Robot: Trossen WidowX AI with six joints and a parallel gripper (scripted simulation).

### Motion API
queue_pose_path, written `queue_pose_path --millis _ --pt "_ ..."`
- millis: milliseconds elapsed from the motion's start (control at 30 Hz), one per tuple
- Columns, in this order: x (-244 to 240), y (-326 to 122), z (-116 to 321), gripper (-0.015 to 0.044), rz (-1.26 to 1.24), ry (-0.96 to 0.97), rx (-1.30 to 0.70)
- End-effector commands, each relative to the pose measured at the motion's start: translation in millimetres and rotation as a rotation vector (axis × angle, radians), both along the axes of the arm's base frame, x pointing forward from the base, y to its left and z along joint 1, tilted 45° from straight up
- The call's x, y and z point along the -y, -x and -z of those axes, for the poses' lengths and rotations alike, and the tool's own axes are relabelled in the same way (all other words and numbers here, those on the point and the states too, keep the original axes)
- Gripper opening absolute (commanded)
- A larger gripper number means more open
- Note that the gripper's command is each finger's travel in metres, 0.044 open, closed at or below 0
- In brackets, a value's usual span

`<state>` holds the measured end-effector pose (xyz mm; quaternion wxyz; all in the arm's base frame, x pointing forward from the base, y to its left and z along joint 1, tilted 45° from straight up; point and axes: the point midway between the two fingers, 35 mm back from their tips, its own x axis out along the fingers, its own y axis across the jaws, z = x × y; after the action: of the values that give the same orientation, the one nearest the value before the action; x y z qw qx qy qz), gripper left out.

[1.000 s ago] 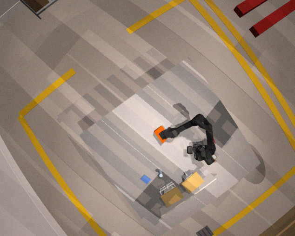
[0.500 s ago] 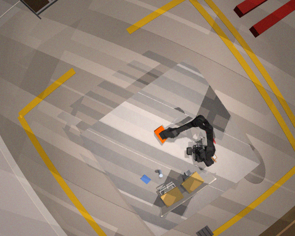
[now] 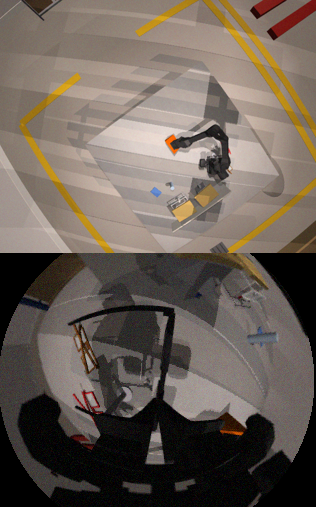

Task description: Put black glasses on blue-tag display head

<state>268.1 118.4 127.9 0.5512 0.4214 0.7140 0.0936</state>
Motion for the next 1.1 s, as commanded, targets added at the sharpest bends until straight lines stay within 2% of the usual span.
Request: queue_pose_path --millis 0,833,1067 --pt "0.6 -1.9 -0.4 0.0 0.0 0.0 0.008" --pt "-1.2 4.3 -3.7 0.0 0.0 0.0 0.008" --pt "17.9 4.0 -23.4 0.0 0.001 0.004 0.008"
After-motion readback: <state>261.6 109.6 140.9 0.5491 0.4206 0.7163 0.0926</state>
